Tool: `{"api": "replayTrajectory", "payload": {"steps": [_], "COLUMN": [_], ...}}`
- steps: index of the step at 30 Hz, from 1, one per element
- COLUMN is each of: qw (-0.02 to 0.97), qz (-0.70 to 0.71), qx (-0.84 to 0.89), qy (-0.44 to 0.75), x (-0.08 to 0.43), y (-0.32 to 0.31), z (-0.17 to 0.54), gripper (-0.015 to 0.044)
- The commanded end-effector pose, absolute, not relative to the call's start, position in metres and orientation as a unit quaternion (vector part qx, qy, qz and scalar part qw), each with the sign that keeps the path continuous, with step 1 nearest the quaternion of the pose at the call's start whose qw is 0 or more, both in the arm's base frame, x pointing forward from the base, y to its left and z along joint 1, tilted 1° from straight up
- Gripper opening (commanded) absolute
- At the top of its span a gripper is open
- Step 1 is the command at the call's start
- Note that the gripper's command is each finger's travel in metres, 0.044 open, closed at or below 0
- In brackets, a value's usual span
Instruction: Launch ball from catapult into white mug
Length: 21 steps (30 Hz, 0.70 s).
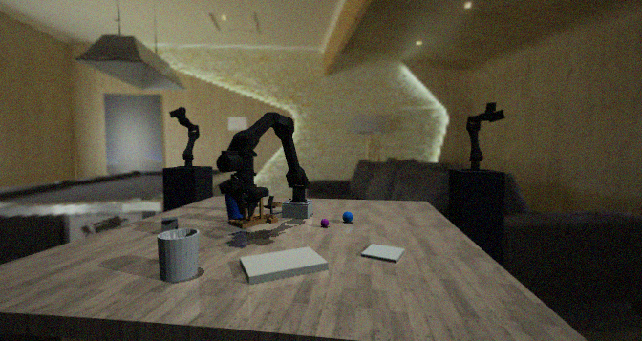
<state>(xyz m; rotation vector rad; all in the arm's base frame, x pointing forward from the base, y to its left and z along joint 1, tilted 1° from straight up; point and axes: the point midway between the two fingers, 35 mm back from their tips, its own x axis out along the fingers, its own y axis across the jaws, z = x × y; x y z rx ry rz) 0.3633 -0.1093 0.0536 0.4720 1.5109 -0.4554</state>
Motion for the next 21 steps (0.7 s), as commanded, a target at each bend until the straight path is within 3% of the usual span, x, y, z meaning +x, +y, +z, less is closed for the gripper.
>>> {"api": "replayTrajectory", "payload": {"steps": [1,8,21], "qw": [0.696,0.71,0.71], "qz": [-0.156,-0.081,-0.079], "qx": [0.162,0.087,0.085], "qy": [0.682,0.694,0.694], "x": [0.369,0.379,0.381], "y": [-0.107,-0.096,-0.093], "z": [0.057,0.057,0.048], "gripper": [0.0,0.0,0.0]}}
